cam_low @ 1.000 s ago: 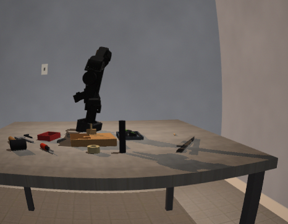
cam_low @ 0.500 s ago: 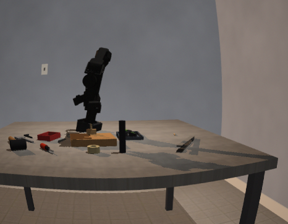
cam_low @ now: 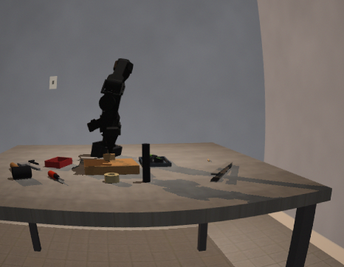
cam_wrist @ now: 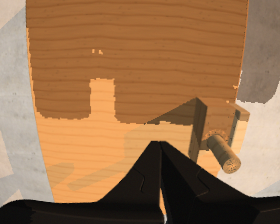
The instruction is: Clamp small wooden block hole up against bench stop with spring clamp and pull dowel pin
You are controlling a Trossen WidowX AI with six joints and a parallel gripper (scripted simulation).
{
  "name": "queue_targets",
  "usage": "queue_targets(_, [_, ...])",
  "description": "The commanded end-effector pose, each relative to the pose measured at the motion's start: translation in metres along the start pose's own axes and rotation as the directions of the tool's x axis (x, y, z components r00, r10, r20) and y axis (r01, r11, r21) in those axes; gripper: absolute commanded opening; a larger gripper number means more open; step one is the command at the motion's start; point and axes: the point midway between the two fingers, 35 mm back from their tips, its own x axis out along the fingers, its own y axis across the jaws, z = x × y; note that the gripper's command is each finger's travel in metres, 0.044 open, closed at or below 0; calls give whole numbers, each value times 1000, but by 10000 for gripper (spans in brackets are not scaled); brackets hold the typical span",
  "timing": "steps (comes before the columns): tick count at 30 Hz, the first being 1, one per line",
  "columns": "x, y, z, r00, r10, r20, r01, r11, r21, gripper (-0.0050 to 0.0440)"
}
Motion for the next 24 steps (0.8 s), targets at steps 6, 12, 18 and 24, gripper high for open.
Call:
queue_targets(6, [18,-4,0,1000,-16,-2,16,1000,9,0])
queue_targets(12, [25,-5,0,1000,-16,-2,16,1000,9,0])
queue_targets(18, [22,-9,0,1000,-16,-2,16,1000,9,0])
queue_targets(24, [20,-18,-1,1000,-16,-2,16,1000,9,0])
